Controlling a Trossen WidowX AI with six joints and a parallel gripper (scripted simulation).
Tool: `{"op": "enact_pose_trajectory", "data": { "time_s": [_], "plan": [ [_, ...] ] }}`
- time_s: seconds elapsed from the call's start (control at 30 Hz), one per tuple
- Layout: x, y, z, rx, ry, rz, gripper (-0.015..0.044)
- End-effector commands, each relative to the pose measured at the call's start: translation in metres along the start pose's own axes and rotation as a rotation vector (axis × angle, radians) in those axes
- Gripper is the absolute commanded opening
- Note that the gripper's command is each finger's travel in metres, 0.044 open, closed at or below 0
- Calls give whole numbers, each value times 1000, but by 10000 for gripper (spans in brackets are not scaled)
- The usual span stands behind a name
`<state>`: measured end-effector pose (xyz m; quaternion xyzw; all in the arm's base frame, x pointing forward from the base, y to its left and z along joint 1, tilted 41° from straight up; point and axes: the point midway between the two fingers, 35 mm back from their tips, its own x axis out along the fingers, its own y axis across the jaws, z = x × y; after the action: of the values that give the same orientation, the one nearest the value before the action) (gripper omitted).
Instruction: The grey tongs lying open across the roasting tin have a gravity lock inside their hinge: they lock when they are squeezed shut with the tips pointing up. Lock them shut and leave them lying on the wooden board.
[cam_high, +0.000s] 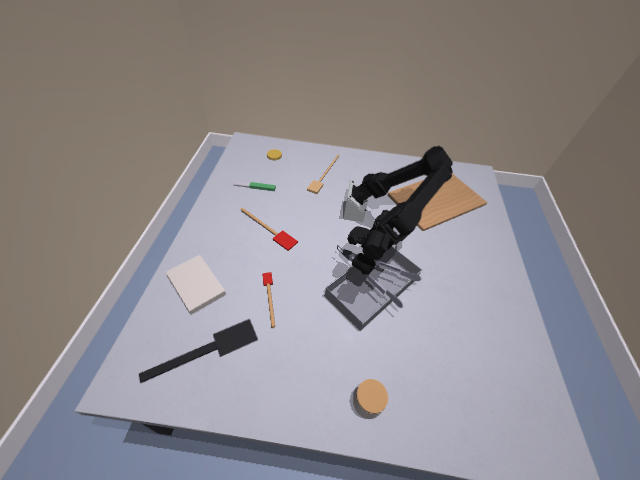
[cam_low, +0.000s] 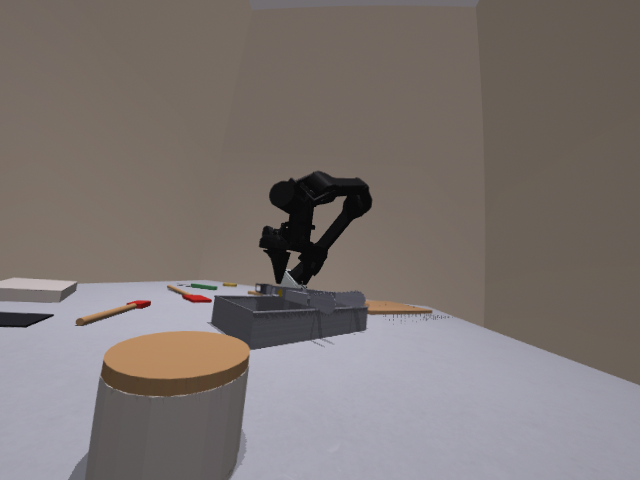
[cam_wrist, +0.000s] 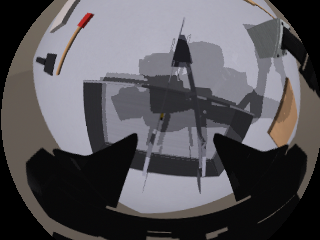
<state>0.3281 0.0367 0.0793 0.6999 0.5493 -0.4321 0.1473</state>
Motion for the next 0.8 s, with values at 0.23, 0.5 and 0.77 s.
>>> {"op": "enact_pose_trajectory", "data": {
  "time_s": [0.23,0.5,0.77],
  "plan": [
    [19,0,0,5,4,-5,440],
    [32,0,0,5,5,-6,440],
    [45,-2,0,5,6,-6,440]
  ]
}}
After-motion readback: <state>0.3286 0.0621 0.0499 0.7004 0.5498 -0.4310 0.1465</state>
